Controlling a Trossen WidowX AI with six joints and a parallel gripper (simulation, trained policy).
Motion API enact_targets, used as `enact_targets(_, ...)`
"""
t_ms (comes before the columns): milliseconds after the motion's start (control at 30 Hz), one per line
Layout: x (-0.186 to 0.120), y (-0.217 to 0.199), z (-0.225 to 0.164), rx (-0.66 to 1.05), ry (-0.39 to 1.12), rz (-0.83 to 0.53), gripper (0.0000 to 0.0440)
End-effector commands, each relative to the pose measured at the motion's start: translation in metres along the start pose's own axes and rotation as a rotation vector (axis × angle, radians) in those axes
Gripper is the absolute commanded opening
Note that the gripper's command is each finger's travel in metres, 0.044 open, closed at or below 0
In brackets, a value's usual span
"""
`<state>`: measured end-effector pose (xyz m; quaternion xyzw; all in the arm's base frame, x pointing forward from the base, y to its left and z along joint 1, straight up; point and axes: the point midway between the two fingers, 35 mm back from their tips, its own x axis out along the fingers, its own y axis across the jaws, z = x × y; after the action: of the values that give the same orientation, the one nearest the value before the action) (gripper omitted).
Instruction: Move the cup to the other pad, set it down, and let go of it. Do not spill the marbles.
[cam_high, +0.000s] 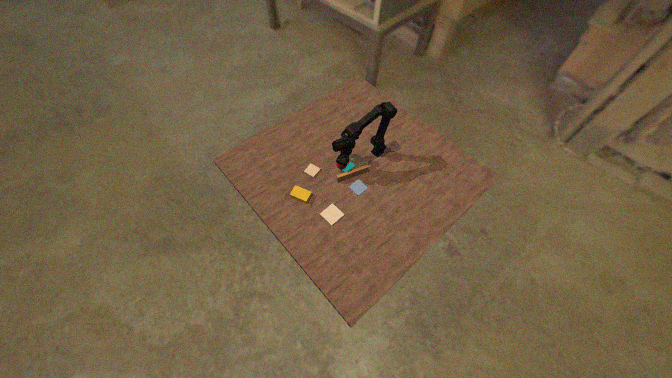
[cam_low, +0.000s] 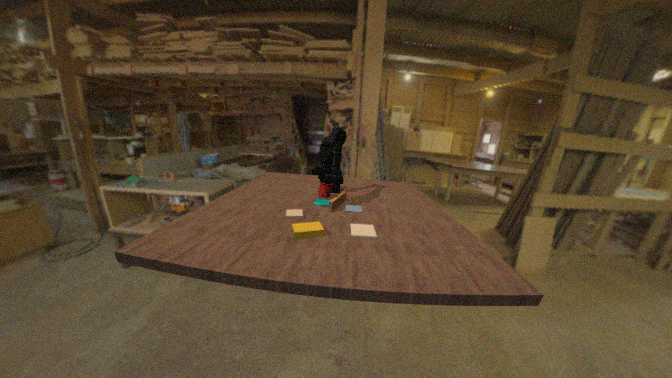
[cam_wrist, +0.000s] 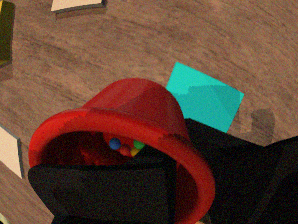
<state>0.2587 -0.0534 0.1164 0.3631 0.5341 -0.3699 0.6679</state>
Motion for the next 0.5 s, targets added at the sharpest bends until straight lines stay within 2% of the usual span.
enact_targets(0,0.006,-0.006,-0.001,0.007,-0.006,-0.002,0.0)
enact_targets(467,0.038,-0.036,-0.016,0.042,0.013,-0.04,0.0014)
